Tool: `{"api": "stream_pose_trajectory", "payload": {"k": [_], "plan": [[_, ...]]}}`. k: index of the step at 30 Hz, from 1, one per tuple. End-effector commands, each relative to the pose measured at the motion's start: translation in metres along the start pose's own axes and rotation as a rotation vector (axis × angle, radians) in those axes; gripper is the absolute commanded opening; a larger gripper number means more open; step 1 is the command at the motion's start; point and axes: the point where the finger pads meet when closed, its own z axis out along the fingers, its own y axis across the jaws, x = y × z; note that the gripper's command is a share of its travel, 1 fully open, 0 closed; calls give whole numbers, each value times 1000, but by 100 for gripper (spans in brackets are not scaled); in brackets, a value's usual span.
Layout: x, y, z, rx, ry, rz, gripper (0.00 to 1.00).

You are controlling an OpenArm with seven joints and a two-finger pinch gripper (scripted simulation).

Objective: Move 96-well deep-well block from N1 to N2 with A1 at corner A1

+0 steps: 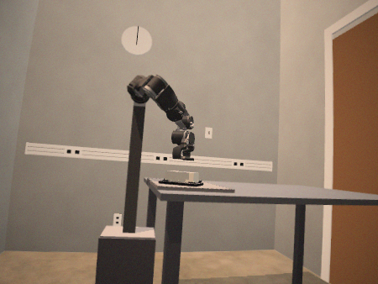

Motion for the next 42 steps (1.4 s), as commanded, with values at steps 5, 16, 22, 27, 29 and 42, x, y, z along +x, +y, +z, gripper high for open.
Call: {"api": "stream_pose_trajectory", "payload": {"k": [5, 16, 22, 27, 29, 42], "plan": [[0, 3, -4, 0, -6, 3, 77], [0, 3, -5, 0, -6, 4, 77], [1, 5, -6, 0, -6, 3, 77], [1, 5, -6, 0, -6, 4, 77], [1, 5, -6, 0, -6, 4, 77], [2, 4, -5, -1, -3, 2, 77]]}}
